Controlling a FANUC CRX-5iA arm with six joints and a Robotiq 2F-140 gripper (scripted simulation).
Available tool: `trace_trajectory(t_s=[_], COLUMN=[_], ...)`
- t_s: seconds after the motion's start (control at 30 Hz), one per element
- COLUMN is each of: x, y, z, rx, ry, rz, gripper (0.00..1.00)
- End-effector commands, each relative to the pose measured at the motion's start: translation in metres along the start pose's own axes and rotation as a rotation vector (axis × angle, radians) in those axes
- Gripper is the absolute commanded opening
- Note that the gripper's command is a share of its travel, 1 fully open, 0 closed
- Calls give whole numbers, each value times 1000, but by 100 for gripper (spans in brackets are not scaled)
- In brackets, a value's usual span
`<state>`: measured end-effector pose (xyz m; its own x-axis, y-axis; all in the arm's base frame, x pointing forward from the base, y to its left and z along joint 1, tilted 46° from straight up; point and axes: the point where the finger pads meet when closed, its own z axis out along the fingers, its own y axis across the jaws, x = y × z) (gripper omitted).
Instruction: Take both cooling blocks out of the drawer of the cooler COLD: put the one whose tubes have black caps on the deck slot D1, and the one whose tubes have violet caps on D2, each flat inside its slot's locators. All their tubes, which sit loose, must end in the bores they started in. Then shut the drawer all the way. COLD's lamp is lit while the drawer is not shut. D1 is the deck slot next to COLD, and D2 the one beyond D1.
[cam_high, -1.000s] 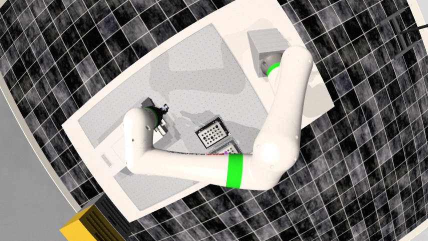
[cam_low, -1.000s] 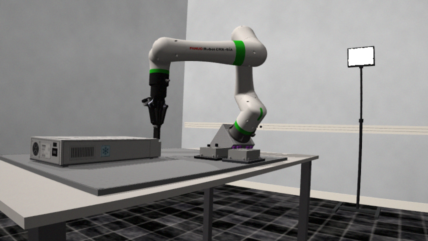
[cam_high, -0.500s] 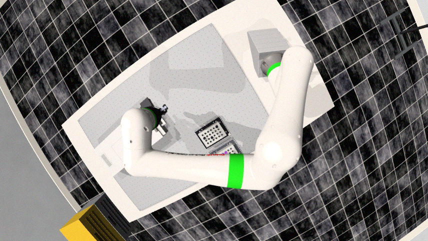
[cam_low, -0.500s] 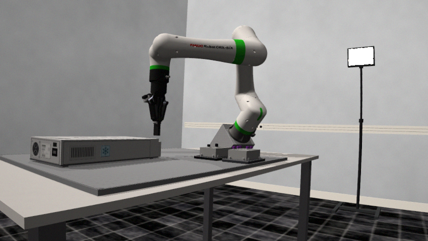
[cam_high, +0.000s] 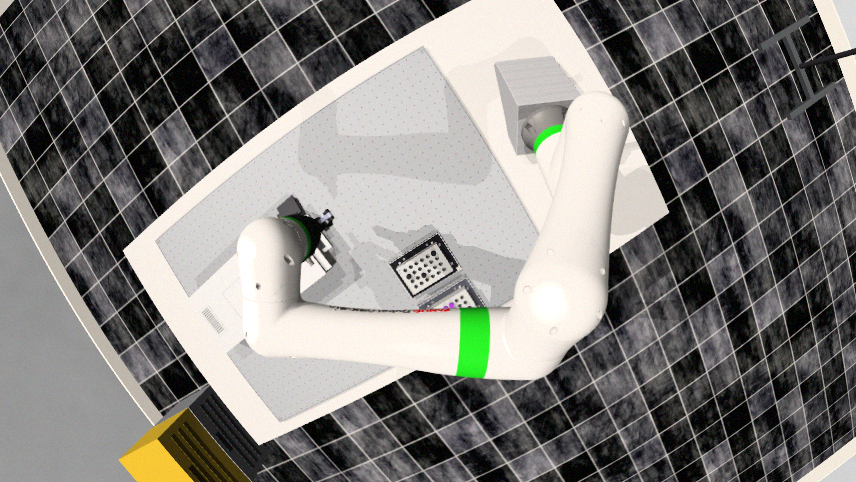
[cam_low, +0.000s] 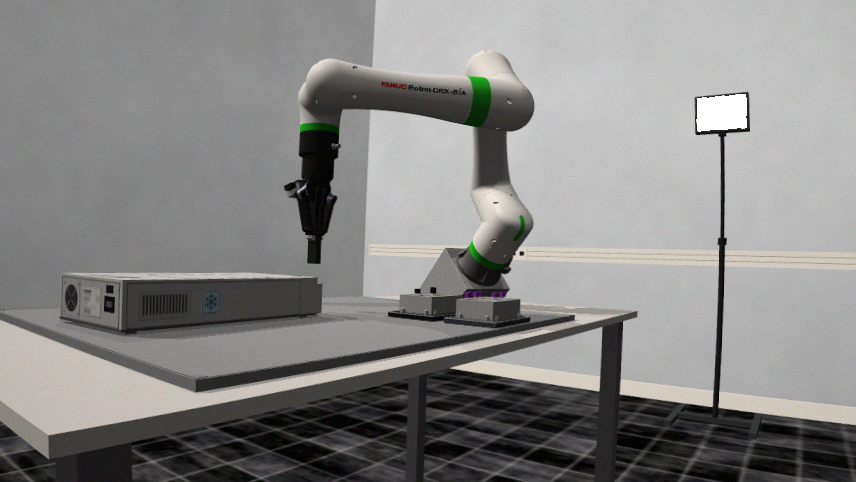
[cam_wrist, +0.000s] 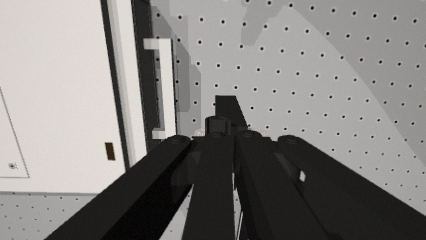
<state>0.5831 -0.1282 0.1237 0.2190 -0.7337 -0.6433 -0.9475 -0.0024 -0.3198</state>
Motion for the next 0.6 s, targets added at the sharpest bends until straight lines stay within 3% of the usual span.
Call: trace_trajectory(t_s=[0.0, 0.57], x=[0, 0], y=[0, 0], z=[-4, -16], rx=[1, 1], ry=[2, 2], rz=[0, 0], gripper=[10, 10])
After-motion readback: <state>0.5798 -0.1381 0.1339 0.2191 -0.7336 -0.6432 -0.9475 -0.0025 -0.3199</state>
